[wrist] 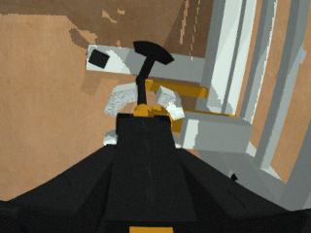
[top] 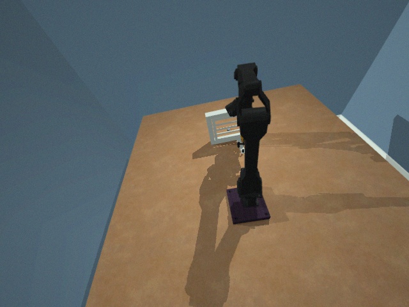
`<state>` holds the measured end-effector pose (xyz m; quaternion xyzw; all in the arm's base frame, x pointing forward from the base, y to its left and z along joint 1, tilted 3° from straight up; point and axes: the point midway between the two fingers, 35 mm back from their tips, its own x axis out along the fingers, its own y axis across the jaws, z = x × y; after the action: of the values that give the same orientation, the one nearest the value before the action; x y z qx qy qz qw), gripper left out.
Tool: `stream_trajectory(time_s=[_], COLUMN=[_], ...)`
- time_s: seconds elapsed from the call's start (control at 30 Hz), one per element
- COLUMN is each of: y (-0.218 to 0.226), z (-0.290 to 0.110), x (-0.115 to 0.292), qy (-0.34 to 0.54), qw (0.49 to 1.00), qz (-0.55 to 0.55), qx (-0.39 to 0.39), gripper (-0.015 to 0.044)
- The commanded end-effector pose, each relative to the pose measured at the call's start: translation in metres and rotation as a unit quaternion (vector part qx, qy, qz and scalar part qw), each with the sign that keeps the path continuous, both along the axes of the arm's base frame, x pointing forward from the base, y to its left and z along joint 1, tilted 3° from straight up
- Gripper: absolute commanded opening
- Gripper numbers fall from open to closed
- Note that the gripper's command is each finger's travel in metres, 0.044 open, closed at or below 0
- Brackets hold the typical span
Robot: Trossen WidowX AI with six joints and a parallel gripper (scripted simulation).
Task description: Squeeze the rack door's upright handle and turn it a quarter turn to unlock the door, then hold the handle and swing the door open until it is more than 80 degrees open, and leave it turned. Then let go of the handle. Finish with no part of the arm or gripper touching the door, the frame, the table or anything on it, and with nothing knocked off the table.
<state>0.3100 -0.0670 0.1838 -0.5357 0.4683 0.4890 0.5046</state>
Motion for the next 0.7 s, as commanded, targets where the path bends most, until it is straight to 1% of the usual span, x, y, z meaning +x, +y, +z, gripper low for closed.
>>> stream_trajectory(time_s=[0.0, 0.67], y=[0.004, 0.02], z=[-0.001, -0.004], x=[-0.007, -0.037], qy=[0.005, 0.005], qw=[0.999, 0.972], qz=[-0.046, -0.235], qx=[0.006, 0.021], gripper=[0.0009, 0.0009])
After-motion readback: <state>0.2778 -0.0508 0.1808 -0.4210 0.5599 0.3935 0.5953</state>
